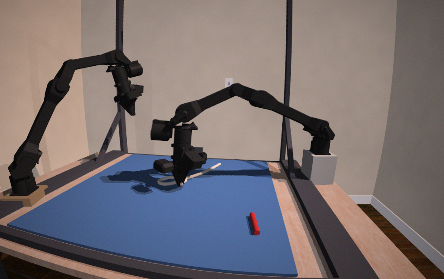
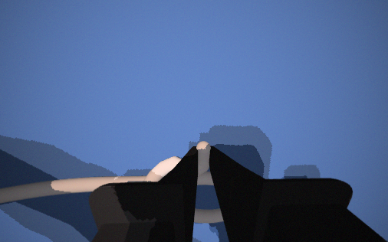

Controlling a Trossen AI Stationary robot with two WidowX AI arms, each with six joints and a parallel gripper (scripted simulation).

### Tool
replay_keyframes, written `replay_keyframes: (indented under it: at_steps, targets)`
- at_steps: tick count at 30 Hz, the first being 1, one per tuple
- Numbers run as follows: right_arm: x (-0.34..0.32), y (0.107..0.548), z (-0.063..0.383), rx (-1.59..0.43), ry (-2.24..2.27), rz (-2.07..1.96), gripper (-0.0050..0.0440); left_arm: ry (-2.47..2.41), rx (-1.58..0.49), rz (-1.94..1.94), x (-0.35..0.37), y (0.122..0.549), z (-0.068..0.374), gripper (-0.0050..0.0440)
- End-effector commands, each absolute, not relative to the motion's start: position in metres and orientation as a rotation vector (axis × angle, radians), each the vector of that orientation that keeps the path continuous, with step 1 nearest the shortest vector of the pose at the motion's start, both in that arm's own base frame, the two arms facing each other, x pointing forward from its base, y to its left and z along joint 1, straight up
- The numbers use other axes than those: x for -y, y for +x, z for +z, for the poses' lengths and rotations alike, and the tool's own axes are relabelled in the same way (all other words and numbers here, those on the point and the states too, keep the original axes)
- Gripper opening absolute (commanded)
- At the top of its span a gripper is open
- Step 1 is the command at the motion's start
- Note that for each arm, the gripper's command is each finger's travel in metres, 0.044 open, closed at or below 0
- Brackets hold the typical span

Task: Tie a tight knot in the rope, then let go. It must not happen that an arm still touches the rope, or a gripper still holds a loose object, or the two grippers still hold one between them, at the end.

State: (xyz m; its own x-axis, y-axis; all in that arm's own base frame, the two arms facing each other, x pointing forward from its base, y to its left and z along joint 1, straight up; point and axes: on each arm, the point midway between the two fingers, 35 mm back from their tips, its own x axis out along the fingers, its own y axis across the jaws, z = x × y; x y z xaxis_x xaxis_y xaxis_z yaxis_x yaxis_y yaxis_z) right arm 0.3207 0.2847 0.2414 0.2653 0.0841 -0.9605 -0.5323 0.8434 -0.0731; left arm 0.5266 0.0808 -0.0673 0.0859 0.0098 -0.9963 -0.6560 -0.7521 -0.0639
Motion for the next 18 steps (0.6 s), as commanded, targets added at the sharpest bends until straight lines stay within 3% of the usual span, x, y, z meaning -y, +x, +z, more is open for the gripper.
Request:
replay_keyframes:
  at_steps: [1, 2, 4, 7, 18]
  targets:
    - [-0.283, 0.319, 0.253, -1.214, -0.410, 0.436, 0.0100, -1.891, -0.602, 1.674, -0.082, 0.535, -0.048, 0.0035]
    - [-0.283, 0.319, 0.253, -1.214, -0.410, 0.436, 0.0100, -1.891, -0.602, 1.674, -0.082, 0.535, -0.048, 0.0035]
    - [-0.283, 0.319, 0.253, -1.214, -0.410, 0.436, 0.0100, -1.891, -0.602, 1.674, -0.082, 0.535, -0.050, 0.0083]
    - [-0.283, 0.319, 0.253, -1.214, -0.410, 0.436, 0.0100, -1.891, -0.602, 1.674, -0.082, 0.535, -0.050, 0.0100]
    - [-0.283, 0.319, 0.253, -1.214, -0.410, 0.436, 0.0100, -1.894, -0.599, 1.668, -0.082, 0.535, -0.038, 0.0100]
